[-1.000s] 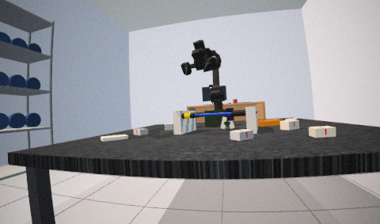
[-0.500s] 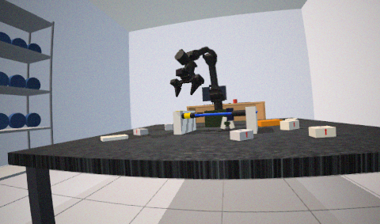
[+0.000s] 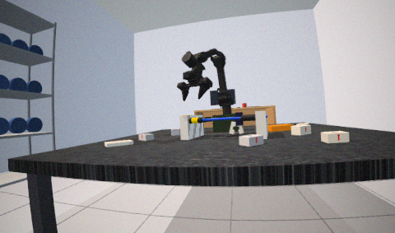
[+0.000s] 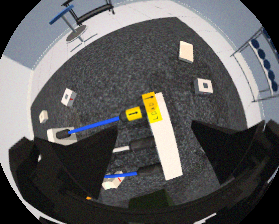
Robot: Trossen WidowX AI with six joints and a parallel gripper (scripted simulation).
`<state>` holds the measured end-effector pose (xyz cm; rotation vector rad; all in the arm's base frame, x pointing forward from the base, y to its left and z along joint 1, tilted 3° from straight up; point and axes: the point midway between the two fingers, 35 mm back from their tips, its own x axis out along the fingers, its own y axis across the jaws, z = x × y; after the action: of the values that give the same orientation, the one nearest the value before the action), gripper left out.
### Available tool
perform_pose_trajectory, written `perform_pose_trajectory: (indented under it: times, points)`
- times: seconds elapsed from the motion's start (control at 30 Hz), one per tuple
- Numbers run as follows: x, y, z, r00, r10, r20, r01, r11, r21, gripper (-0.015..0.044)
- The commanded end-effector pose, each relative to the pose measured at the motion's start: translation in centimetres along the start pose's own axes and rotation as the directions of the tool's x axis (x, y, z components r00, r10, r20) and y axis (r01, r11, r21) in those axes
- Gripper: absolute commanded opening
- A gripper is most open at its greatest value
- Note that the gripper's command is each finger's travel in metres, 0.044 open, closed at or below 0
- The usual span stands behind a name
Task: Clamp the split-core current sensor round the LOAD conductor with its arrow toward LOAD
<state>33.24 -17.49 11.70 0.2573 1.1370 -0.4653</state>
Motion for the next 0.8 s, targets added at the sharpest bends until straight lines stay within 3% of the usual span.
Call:
perform_pose_trajectory:
  times: [0.0, 0.2, 0.4, 0.77]
  points:
    - [0.3, 3.2, -2.4, 0.998, 0.031, -0.062, -0.034, 0.998, -0.045, 0.044]
    - [0.3, 10.1, -9.9, 0.972, 0.07, -0.225, -0.109, 0.98, -0.166, 0.044]
    - [-0.9, 14.0, -19.1, 0.922, 0.021, -0.386, -0.15, 0.939, -0.308, 0.044]
    - [-0.5, 14.2, -20.3, 0.916, 0.01, -0.401, -0.152, 0.934, -0.325, 0.044]
